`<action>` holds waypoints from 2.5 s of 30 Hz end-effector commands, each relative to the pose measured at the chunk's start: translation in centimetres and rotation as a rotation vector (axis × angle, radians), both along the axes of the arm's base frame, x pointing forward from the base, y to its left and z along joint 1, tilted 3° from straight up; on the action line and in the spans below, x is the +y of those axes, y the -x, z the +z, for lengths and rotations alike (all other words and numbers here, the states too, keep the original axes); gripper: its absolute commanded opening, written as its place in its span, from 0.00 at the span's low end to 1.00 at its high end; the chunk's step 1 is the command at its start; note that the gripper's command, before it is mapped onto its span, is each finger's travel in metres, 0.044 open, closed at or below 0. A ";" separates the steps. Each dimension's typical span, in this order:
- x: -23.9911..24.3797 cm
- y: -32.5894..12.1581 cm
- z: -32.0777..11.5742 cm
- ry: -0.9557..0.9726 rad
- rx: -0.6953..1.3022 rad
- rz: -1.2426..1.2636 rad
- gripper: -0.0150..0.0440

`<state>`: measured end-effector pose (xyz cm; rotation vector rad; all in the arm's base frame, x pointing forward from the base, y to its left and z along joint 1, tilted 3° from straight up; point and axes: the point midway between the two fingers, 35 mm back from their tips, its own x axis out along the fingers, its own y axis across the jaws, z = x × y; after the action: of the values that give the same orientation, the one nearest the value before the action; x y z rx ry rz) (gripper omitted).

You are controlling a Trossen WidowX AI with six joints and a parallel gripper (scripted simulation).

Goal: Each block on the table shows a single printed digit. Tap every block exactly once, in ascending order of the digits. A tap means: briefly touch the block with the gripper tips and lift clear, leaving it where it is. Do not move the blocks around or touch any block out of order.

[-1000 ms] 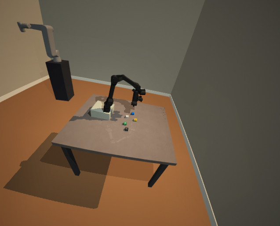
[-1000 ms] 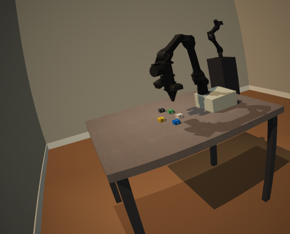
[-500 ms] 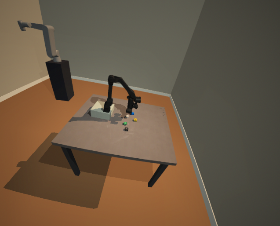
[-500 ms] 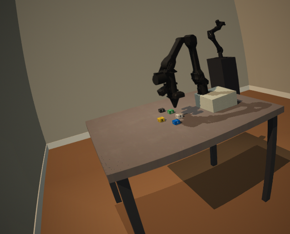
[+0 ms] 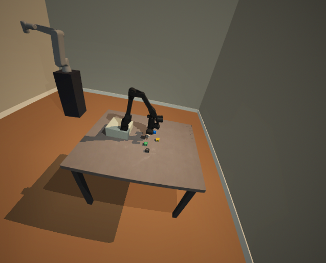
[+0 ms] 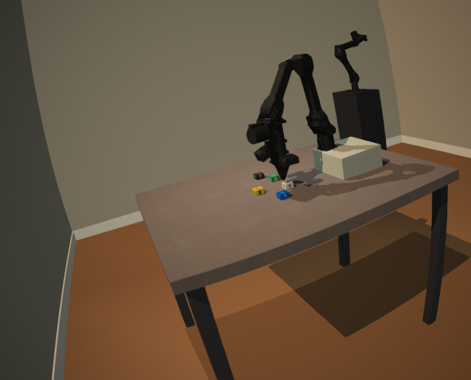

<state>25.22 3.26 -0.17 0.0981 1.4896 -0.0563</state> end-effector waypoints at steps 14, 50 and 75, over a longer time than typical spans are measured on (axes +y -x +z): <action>0.1 0.2 -1.9 -0.004 0.007 0.005 0.29; -12.4 3.1 6.4 0.007 0.009 0.004 0.29; -12.2 2.8 -1.8 0.007 0.009 0.004 0.29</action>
<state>22.58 -9.09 -1.44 0.0829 1.4939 -0.0638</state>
